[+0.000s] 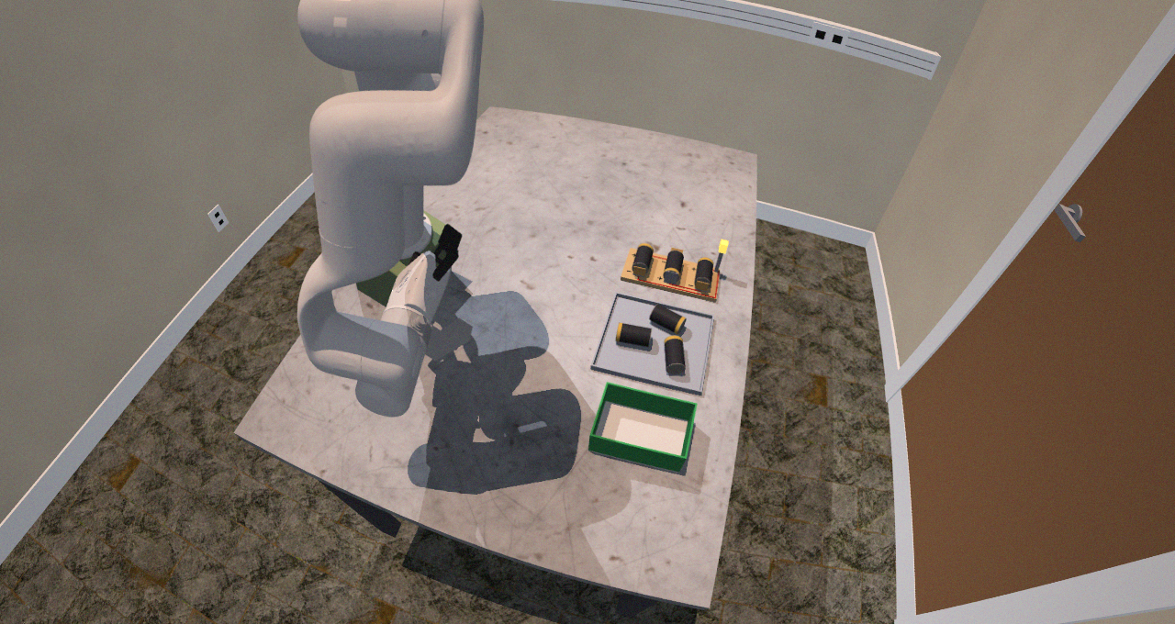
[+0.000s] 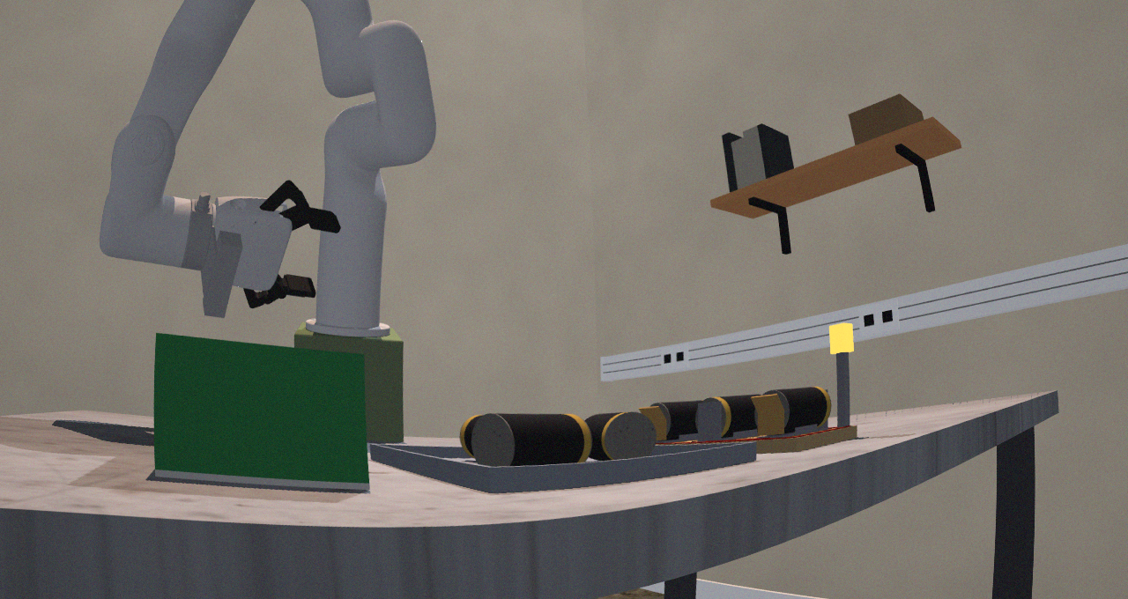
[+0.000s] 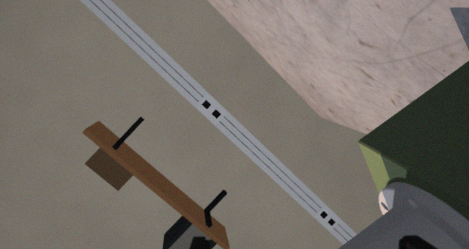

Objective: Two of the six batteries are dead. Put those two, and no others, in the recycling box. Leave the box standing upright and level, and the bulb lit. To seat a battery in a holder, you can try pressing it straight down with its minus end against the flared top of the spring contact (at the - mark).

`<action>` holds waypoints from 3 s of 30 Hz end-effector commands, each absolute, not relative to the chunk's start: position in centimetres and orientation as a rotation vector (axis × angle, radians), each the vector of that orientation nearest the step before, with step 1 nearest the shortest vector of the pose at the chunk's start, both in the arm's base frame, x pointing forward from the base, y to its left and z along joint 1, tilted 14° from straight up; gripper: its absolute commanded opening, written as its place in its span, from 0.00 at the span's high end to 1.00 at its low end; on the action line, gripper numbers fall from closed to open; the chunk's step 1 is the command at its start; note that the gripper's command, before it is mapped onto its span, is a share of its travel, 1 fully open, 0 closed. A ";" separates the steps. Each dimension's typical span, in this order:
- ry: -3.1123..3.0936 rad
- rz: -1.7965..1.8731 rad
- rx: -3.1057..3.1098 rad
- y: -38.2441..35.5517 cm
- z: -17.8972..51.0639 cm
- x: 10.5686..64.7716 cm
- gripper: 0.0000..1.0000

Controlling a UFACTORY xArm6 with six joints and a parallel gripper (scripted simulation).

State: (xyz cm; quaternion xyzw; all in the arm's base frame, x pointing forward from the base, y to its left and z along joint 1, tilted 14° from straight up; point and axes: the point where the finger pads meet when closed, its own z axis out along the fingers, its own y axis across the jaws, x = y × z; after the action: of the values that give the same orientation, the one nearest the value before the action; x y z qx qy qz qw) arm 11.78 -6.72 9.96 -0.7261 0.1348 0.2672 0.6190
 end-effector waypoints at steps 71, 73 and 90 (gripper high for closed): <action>0.006 0.045 -3.136 -0.7 24.2 39.6 0.00; -0.128 -0.007 -3.151 0.6 24.2 40.7 0.00; -1.053 -0.108 -3.064 7.1 19.7 45.4 0.00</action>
State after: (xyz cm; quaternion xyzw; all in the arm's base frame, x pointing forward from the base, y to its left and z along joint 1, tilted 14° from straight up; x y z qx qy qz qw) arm 44.11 5.28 20.84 -0.9667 -0.2519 -0.0230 -0.0400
